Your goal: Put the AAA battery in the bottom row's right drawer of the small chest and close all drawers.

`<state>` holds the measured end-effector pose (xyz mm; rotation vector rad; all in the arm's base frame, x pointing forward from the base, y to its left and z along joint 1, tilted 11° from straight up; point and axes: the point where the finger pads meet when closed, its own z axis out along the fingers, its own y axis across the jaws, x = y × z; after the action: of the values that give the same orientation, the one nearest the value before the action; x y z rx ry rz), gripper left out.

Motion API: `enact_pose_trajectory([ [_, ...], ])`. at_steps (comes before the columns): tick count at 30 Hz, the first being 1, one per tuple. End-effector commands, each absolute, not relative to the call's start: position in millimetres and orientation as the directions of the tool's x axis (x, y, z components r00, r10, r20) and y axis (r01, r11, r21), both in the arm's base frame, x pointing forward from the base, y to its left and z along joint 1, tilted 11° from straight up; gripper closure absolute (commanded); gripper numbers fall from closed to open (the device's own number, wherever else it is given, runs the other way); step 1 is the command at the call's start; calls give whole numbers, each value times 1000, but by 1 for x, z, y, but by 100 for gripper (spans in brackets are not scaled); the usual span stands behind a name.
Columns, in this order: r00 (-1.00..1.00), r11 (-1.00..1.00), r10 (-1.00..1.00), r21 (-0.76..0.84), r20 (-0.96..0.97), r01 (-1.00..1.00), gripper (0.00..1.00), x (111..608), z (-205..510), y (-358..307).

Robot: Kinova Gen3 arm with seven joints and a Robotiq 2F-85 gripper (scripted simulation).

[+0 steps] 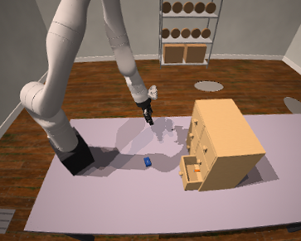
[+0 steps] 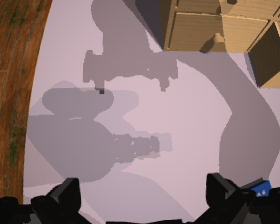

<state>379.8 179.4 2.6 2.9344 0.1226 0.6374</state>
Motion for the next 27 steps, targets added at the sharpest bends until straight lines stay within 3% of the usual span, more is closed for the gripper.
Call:
enact_pose_trajectory([
  [1, 910, -989, 100, 141, 401, 47, 0, 383, 6, 182],
  [27, 955, -989, 86, 140, 285, 47, 0, 383, 10, 183],
])
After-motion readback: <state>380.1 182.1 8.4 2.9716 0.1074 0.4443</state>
